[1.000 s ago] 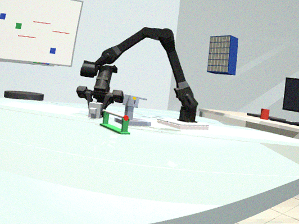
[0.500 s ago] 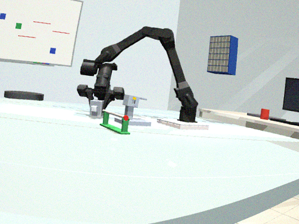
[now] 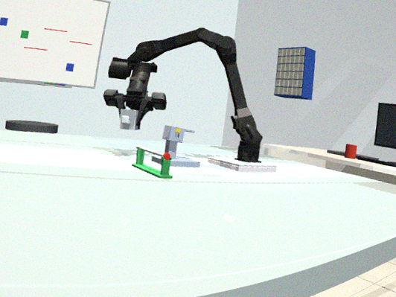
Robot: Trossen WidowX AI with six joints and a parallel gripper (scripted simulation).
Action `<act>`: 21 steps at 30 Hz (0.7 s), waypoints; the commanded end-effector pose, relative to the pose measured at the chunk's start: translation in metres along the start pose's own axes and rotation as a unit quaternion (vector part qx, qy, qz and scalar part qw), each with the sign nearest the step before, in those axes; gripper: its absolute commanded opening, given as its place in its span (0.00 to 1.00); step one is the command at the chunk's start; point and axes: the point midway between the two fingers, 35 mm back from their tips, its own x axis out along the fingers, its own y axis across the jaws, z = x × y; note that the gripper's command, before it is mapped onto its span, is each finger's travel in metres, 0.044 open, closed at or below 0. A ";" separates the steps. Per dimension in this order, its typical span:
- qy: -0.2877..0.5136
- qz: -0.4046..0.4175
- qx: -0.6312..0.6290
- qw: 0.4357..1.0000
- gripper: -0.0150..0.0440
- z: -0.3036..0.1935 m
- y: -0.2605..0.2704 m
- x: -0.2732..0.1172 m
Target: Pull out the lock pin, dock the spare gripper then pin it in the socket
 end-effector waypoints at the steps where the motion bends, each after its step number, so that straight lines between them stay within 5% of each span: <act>1: 0.003 0.012 -0.004 1.000 0.25 -0.014 0.001 -0.023; 21: 0.000 0.004 -0.004 1.000 0.25 -0.017 -0.005 -0.030</act>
